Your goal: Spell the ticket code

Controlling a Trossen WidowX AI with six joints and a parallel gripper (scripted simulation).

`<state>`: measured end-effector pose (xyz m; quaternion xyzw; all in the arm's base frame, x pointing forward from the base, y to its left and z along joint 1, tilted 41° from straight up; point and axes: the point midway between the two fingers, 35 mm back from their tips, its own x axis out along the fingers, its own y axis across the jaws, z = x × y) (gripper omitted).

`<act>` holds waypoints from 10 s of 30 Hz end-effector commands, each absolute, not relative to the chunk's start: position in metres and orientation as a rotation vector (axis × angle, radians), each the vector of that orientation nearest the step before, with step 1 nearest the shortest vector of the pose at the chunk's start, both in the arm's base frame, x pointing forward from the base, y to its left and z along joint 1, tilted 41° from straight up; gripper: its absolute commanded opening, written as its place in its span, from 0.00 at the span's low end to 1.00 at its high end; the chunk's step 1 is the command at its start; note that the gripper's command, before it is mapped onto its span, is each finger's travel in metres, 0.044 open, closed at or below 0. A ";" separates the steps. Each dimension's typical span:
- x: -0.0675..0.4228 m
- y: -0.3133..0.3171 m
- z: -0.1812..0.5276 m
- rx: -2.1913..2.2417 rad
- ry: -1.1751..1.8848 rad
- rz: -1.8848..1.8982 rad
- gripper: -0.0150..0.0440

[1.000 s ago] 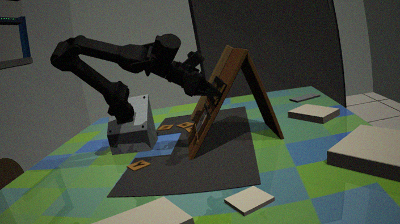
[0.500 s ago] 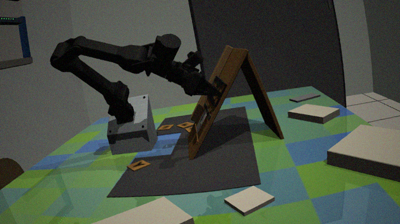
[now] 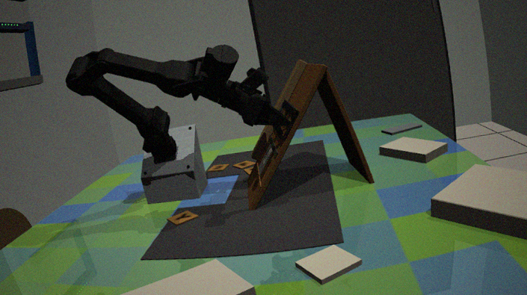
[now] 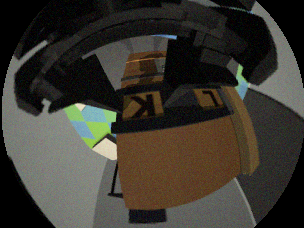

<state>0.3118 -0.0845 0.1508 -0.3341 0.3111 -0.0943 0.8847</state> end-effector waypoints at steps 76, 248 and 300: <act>0.309 -0.049 0.118 -0.691 0.654 -0.198 0.25; 0.320 -0.057 0.155 -0.614 1.316 -0.448 0.25; 0.327 -0.057 0.144 -0.614 1.315 -0.448 0.25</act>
